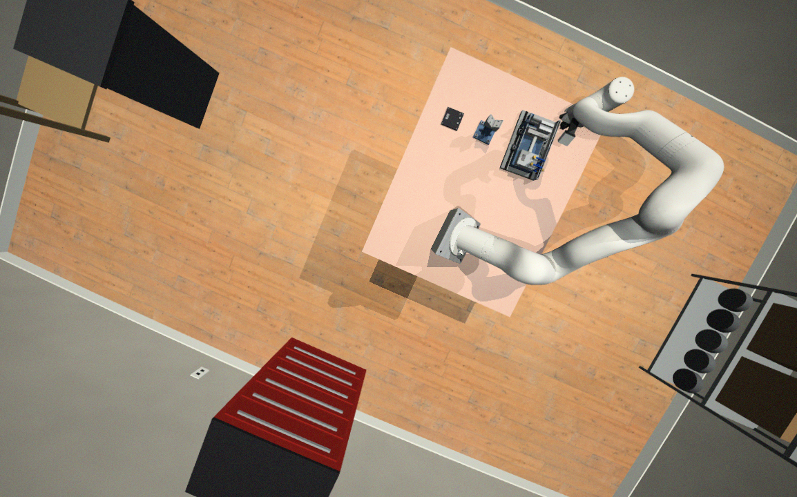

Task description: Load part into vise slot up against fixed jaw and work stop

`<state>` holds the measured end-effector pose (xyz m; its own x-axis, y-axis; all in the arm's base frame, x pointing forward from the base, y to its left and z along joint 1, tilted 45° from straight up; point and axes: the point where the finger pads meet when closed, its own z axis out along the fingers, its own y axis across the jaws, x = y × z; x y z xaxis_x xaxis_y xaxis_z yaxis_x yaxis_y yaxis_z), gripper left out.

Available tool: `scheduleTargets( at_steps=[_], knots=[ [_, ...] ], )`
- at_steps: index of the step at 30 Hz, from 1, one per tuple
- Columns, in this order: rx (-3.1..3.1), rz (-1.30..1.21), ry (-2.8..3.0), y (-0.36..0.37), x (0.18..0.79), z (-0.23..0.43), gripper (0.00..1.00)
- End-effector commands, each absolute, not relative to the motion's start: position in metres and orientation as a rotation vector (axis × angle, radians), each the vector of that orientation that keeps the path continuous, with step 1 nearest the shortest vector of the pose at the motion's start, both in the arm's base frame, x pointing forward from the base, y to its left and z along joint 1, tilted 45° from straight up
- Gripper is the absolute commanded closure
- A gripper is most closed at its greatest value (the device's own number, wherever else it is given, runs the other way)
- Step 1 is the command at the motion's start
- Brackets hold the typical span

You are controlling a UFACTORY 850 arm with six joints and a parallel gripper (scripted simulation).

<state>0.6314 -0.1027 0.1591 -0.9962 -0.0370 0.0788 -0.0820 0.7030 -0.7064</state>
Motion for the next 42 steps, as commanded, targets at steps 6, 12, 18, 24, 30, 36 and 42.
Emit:
scheduleTargets(
  at_steps=[6, 12, 18, 24, 30, 36, 42],
  knots=[
    [0.1, 1.184, -2.847, -0.103, 0.632, 0.159, 1.0],
    [0.1, 1.183, -2.847, -0.107, 0.632, 0.155, 1.0],
    [0.1, 1.183, -2.847, -0.112, 0.632, 0.15, 1.0],
    [0.1, 1.183, -2.847, -0.116, 0.632, 0.146, 1.0],
    [0.1, 1.183, -2.847, -0.123, 0.632, 0.139, 1.0],
    [0.1, 1.183, -2.847, -0.129, 0.632, 0.133, 1.0],
    [0.1, 1.183, -2.847, -0.133, 0.632, 0.129, 1.0]
  ],
)
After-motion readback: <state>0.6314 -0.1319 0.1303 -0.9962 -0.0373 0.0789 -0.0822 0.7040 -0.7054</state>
